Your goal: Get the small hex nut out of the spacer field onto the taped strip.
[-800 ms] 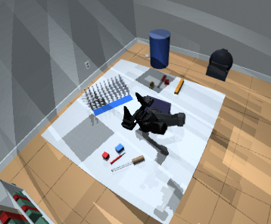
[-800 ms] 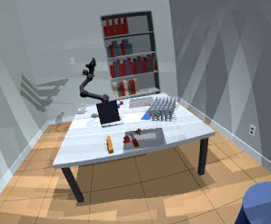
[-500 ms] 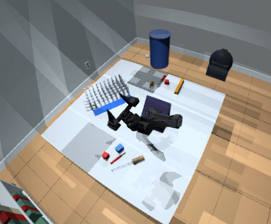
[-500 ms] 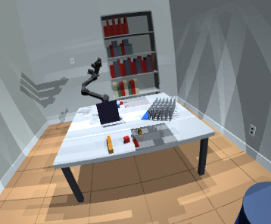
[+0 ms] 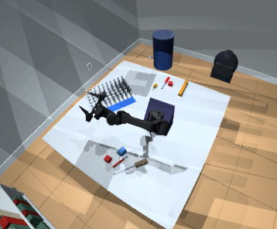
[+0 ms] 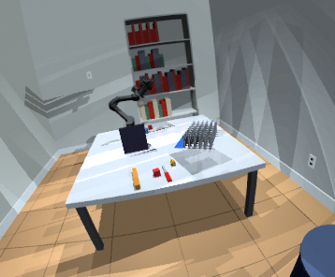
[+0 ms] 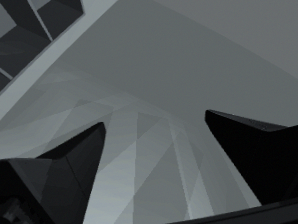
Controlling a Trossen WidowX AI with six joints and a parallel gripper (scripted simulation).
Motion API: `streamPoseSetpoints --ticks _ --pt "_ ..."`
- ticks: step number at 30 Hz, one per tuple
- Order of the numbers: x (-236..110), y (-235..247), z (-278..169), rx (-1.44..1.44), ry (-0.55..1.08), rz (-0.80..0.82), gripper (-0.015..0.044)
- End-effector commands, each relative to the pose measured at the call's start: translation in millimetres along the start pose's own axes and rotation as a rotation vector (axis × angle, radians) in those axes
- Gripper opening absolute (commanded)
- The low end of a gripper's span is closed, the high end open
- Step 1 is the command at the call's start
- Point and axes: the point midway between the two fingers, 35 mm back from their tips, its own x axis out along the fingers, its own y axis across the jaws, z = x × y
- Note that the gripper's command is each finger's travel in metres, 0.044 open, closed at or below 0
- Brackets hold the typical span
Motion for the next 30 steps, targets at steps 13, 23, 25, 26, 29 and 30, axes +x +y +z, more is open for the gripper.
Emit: streamPoseSetpoints --ticks 13,23,25,26,29,30 --pt "-20.4 -32.2 -266.3 -0.059 0.499 0.147 0.0440" --pt "-114.9 -82.7 -402.2 0.006 0.874 0.178 0.0440" --pt "-139.6 -92.8 -422.1 0.031 0.950 0.176 0.0440" --pt "-152.4 -97.8 -431.0 0.045 0.988 0.174 0.0440" --pt "-193.3 -111.6 -453.9 0.093 1.101 0.165 0.0440" --pt "-207.2 -115.8 -460.1 0.111 1.138 0.160 0.0440"
